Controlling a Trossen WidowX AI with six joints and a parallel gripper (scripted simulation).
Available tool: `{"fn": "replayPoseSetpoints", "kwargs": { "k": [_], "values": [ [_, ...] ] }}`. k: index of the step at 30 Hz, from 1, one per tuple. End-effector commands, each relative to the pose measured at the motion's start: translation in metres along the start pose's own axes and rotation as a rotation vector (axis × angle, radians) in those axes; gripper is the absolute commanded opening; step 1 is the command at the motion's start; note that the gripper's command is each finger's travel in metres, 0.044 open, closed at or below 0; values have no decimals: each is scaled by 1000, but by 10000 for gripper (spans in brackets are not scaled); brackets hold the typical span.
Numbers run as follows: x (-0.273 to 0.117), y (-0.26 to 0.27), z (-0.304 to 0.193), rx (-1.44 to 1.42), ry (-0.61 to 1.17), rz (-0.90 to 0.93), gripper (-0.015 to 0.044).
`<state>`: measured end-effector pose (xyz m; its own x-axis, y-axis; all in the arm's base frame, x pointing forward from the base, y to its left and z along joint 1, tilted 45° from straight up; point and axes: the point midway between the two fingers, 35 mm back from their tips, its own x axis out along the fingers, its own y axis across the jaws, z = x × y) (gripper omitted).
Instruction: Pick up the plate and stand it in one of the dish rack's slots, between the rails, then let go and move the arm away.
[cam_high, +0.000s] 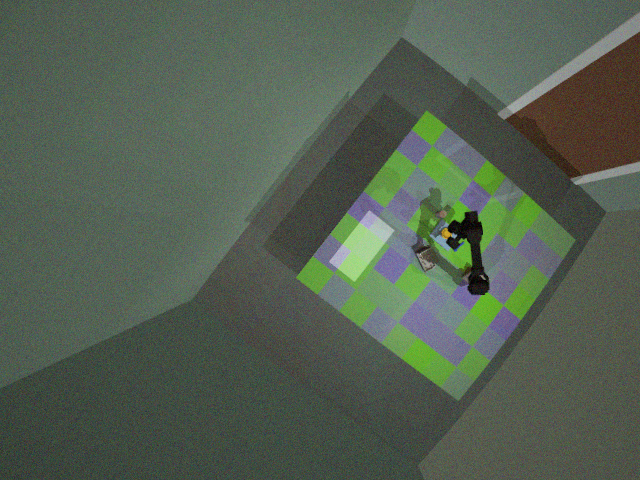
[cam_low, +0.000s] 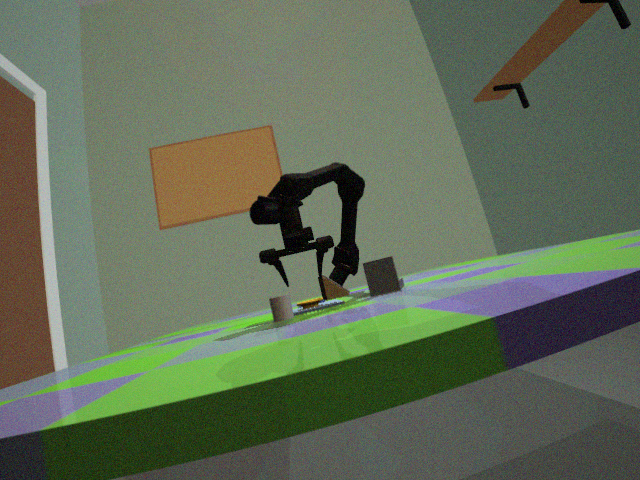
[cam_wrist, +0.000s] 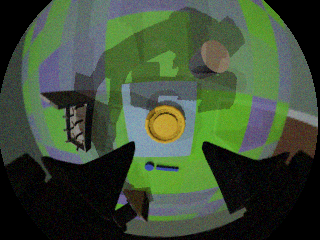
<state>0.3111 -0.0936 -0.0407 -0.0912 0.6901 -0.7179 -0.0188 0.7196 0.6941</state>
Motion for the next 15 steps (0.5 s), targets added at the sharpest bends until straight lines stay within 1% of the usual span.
{"fn": "replayPoseSetpoints", "kwargs": {
  "k": [1, 15],
  "values": [
    [4, 0, 2, 1, -19, -3, 400],
    [26, 1, 5, 1, -19, -3, 400]
  ]
}}
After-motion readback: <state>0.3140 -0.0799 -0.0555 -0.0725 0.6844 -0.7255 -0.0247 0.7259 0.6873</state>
